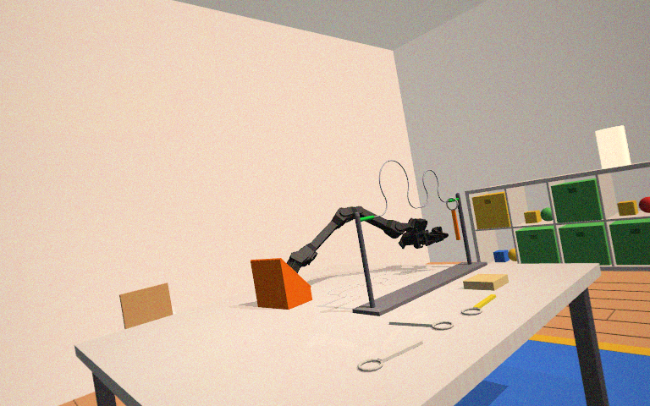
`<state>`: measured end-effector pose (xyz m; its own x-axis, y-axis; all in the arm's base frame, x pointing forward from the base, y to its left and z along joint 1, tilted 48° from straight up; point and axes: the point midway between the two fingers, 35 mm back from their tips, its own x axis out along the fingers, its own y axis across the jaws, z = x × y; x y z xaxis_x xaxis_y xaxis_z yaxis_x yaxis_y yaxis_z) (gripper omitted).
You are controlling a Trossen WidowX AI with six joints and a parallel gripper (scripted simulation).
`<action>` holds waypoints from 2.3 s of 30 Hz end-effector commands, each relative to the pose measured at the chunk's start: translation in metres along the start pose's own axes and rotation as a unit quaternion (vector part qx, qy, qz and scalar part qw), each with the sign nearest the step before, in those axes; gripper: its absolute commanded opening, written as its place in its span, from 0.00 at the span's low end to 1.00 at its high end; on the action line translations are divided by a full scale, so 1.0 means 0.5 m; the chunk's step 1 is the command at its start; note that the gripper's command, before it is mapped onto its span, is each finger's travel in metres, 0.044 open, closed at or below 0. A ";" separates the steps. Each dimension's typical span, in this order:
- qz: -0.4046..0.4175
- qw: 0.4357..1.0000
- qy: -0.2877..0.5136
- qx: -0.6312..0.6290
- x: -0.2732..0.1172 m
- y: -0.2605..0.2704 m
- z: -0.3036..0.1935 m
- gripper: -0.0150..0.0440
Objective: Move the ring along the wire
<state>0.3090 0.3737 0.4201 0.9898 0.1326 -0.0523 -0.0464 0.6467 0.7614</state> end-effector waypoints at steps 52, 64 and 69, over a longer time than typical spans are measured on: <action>0.007 1.000 0.004 -0.003 0.156 0.010 0.006 0.53; 0.007 1.000 0.004 -0.003 0.156 0.010 0.006 0.53; 0.007 1.000 0.004 -0.003 0.156 0.010 0.006 0.53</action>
<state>0.3859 0.3851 0.4210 0.9886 0.1433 -0.0470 -0.0577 0.6473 0.7600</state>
